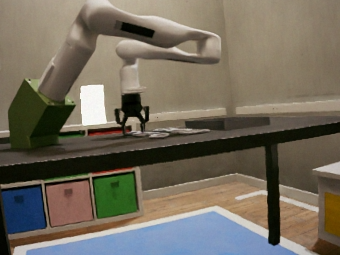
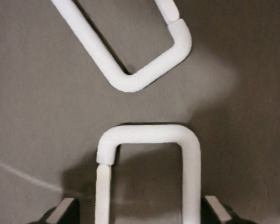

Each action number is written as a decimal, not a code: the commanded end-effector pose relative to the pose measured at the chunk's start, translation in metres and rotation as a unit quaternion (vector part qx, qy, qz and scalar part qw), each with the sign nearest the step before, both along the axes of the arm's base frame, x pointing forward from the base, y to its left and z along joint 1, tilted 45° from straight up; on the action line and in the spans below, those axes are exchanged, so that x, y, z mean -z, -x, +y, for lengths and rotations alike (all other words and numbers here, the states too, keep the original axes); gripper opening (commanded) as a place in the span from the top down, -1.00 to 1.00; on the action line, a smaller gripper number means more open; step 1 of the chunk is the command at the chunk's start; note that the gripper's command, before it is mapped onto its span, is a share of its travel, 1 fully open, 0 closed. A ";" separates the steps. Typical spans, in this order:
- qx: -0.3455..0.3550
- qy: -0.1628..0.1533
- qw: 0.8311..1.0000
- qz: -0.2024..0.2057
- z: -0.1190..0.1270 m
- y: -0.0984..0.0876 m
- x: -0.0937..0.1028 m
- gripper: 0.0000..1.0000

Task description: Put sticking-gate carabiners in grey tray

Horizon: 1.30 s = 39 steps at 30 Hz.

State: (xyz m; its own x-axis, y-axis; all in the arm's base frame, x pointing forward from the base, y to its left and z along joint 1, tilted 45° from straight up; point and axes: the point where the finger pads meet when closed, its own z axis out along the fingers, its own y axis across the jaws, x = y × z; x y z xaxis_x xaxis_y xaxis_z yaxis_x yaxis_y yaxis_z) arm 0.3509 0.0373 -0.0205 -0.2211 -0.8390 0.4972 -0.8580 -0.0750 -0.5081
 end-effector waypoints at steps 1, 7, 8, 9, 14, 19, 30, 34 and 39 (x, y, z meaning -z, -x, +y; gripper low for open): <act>0.000 0.000 1.000 0.000 0.001 0.000 0.000 -0.50; 0.000 0.000 1.000 0.000 0.001 0.000 0.000 -0.50; 0.000 0.000 1.000 0.000 0.001 0.000 0.000 -0.50; 0.000 0.000 1.000 0.000 0.001 0.000 0.000 -0.50; 0.000 0.000 1.000 0.000 0.001 0.000 0.000 -0.42; 0.000 0.000 1.000 0.000 0.001 0.000 0.000 -0.42; -0.001 -0.001 1.000 0.000 0.001 0.000 0.000 -0.34; -0.001 -0.001 1.000 0.000 0.001 0.000 0.000 -0.34; -0.001 -0.001 1.000 0.000 0.001 0.000 0.000 -0.34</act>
State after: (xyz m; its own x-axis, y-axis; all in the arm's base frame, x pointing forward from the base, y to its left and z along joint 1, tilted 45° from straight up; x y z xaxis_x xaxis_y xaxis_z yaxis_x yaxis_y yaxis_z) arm 0.3494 0.0386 -0.0205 -0.2181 -0.8408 0.4954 -0.8598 -0.0747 -0.5052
